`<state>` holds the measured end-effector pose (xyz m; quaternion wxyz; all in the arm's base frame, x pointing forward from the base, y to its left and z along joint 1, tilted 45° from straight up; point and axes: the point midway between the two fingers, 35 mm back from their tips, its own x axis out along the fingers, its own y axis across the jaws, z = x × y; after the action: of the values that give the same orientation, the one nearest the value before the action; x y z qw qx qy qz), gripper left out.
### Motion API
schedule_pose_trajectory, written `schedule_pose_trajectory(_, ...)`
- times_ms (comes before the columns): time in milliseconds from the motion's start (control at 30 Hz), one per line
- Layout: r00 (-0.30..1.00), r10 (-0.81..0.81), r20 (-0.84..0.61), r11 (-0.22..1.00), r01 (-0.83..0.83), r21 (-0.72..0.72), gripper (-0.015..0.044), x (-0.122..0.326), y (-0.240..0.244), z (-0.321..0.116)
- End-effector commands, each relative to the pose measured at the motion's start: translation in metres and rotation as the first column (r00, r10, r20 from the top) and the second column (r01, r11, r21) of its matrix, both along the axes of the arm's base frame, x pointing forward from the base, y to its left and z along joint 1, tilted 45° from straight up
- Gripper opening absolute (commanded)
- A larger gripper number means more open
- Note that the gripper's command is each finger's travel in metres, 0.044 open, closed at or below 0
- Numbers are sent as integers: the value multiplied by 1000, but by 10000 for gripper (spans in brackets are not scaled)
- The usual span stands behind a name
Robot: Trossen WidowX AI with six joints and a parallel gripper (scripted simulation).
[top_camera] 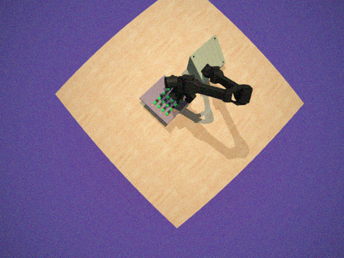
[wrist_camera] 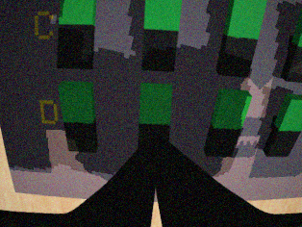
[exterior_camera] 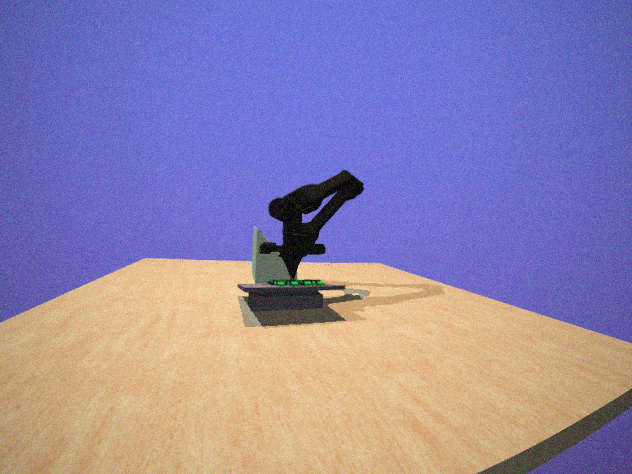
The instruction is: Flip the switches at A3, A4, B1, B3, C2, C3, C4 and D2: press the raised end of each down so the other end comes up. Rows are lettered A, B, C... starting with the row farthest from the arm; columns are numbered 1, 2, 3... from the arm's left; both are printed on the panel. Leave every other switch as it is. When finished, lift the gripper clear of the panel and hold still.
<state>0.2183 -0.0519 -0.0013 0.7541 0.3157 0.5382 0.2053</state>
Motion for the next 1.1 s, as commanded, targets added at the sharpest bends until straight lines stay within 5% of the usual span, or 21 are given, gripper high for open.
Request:
schedule_pose_trajectory(0, 1000, -4, -2, 1000, 4, 6, 0, 0, 1, 0)
schedule_pose_trajectory(1067, 1000, -4, -2, 1000, 4, 6, 0, 1, 4, -3)
